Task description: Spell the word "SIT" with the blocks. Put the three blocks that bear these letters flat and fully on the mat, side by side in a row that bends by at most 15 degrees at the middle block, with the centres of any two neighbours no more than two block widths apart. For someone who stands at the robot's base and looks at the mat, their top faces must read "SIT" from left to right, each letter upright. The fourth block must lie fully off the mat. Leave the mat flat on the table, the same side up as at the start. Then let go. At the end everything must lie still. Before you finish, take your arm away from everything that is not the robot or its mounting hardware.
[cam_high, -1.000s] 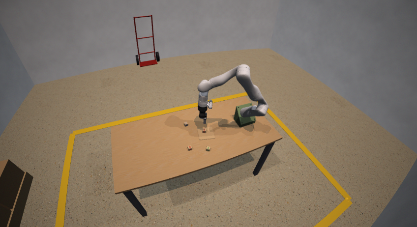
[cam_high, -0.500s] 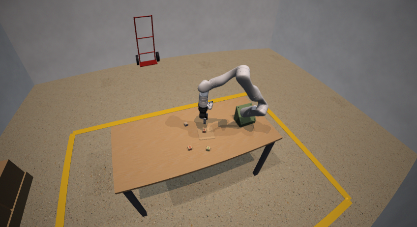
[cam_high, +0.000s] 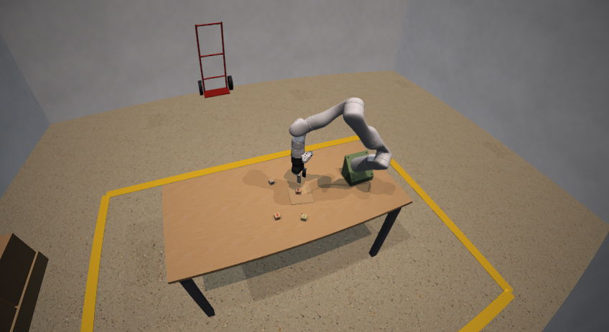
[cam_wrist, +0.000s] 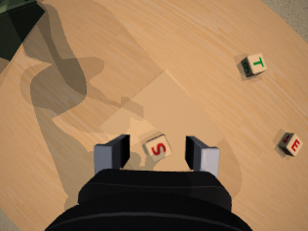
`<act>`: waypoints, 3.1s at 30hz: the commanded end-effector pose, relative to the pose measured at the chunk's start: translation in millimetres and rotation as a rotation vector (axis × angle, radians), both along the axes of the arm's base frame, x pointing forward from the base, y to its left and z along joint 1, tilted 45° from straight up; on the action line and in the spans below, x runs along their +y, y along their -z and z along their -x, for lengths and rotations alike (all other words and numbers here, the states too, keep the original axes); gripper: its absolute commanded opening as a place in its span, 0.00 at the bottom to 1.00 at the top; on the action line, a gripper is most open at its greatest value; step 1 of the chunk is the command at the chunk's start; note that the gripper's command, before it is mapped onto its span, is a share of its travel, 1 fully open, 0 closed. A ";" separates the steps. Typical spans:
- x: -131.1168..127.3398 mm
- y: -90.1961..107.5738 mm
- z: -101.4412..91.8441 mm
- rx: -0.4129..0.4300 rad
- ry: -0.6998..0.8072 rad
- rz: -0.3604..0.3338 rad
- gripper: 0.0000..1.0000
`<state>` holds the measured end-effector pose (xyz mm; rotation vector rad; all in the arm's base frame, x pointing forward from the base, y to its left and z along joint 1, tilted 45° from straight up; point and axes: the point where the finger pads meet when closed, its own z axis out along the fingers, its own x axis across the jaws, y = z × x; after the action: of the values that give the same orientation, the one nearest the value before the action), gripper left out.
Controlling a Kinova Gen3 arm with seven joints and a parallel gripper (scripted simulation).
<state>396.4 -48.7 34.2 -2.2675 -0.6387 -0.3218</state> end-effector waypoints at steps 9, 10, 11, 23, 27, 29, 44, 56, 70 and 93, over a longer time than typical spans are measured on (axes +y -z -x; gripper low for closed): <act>15.3 -1.3 2.9 0.269 0.220 -0.025 1.00; 15.3 -1.3 2.9 0.269 0.220 -0.025 1.00; 16.5 -1.2 2.9 0.299 0.245 -0.027 1.00; 27.8 2.8 0.8 0.681 0.583 -0.043 1.00; 29.0 3.8 0.2 0.747 0.643 -0.045 1.00; 30.0 5.0 -0.6 0.813 0.705 -0.046 1.00; 31.2 14.8 -5.3 1.224 1.108 -0.057 1.00; 26.8 24.1 -7.6 1.539 1.443 -0.076 1.00; 21.4 30.5 -8.0 1.762 1.694 -0.103 1.00; 16.7 33.5 -8.4 1.906 1.868 -0.135 1.00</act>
<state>404.1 -29.8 0.6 -1.2536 2.2187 0.8871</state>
